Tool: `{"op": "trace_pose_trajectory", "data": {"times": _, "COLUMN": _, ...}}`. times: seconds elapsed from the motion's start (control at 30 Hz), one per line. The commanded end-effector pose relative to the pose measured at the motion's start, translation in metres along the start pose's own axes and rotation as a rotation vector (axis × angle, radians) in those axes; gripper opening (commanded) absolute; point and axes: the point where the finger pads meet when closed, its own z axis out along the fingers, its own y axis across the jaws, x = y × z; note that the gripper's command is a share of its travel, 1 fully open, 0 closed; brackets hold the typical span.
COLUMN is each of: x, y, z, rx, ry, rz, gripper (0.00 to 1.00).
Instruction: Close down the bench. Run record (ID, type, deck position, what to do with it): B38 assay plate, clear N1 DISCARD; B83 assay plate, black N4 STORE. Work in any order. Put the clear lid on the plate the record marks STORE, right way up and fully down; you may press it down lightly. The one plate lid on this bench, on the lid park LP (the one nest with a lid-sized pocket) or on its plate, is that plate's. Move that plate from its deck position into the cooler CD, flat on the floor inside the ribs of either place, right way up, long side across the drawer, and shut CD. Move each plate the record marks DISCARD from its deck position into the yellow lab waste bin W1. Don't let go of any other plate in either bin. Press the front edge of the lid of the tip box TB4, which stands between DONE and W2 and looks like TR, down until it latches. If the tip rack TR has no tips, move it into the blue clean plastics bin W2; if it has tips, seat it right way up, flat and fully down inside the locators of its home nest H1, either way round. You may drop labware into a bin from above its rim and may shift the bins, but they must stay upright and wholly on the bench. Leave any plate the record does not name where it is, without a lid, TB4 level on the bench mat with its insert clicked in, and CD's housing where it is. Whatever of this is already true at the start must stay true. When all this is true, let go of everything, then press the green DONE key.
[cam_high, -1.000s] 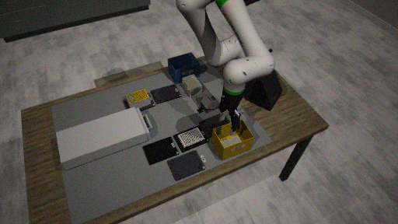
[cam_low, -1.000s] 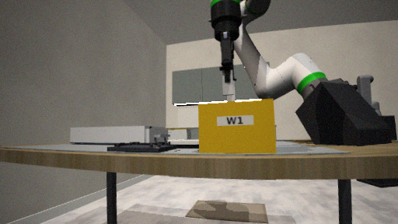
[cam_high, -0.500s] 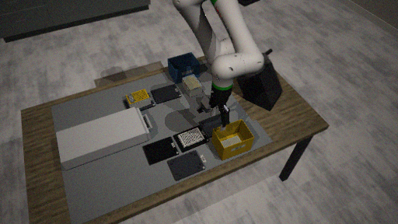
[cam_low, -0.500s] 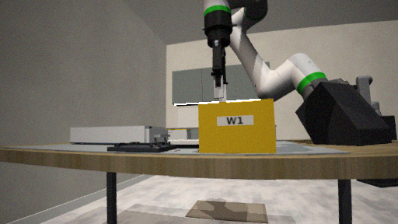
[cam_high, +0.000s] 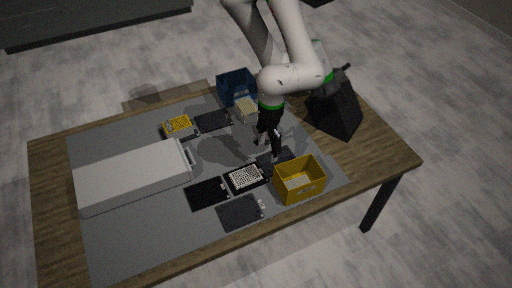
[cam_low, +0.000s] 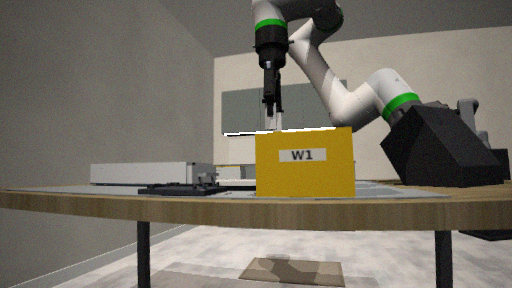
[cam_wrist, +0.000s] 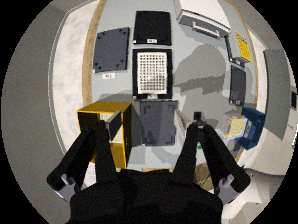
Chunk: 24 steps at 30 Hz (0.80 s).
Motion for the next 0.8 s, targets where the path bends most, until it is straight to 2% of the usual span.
{"op": "trace_pose_trajectory", "data": {"times": 0.0, "x": 0.003, "y": 0.003, "z": 0.0, "rx": 0.001, "ry": 0.0, "rz": 0.0, "gripper": 0.66}}
{"op": "trace_pose_trajectory", "data": {"times": 0.77, "x": 0.049, "y": 0.073, "z": -0.003, "rx": 0.001, "ry": 0.0, "rz": 0.0, "gripper": 0.66}}
